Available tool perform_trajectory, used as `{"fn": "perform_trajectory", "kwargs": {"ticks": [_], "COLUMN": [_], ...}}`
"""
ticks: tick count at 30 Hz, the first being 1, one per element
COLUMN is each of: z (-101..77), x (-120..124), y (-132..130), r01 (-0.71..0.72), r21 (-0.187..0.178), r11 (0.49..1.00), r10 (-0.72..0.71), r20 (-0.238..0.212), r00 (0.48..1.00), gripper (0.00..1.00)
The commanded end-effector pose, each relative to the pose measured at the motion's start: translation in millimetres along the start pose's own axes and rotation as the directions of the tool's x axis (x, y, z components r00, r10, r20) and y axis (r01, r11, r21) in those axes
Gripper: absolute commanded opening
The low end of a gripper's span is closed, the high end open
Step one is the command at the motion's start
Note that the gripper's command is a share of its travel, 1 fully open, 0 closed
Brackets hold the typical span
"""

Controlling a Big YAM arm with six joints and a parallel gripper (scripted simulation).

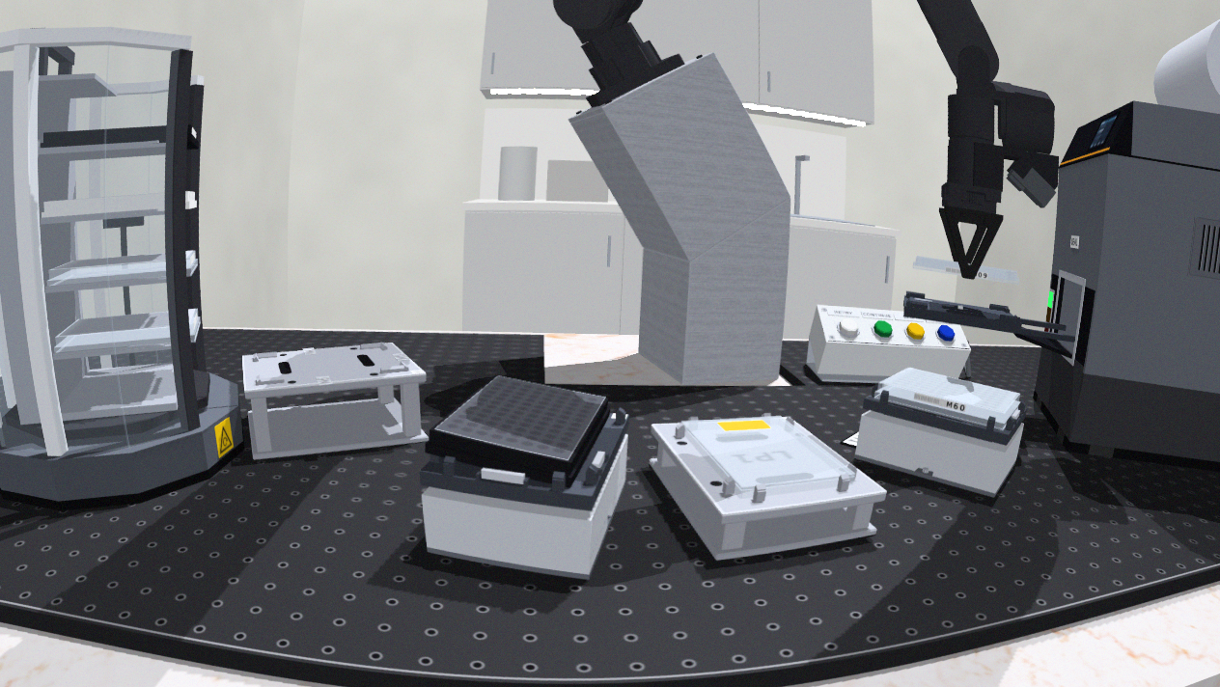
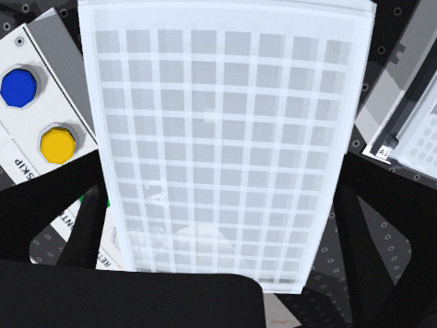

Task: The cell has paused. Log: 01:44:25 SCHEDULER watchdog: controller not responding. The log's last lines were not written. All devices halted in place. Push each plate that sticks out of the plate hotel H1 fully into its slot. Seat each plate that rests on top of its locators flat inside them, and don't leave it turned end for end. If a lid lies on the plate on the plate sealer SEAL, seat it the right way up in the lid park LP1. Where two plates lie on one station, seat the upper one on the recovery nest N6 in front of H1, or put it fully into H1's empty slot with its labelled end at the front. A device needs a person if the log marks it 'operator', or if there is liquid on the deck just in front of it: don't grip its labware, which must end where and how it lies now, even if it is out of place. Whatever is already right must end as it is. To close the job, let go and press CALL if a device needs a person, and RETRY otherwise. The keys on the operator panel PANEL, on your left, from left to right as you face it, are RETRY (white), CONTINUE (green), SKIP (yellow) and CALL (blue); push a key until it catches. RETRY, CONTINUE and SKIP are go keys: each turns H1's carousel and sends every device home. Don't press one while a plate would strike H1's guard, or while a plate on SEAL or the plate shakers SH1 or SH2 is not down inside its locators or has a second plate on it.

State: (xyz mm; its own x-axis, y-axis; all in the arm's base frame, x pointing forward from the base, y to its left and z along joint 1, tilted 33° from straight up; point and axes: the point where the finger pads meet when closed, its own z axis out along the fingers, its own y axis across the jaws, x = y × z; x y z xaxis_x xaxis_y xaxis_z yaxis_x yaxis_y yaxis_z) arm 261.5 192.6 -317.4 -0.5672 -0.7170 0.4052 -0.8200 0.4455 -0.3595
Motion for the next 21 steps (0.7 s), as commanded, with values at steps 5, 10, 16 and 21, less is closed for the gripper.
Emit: {"fn": "perform_trajectory", "kwargs": {"ticks": [5,10,16,21], "z": [-6.6,-6.8,-8.0,-2.8], "x": [-6,-5,-13,-10], "y": [7,6,-5,3], "r01": [0.004,0.004,-0.013,-0.002], "r21": [0.007,0.007,-0.075,-0.067], "r11": [1.0,1.0,0.997,0.998], "r10": [-0.004,-0.004,0.016,0.004], "r20": [0.019,0.019,0.037,0.022], "r00": [1.0,1.0,0.999,1.0], "gripper": [0.84,0.84,0.84,0.84]}}
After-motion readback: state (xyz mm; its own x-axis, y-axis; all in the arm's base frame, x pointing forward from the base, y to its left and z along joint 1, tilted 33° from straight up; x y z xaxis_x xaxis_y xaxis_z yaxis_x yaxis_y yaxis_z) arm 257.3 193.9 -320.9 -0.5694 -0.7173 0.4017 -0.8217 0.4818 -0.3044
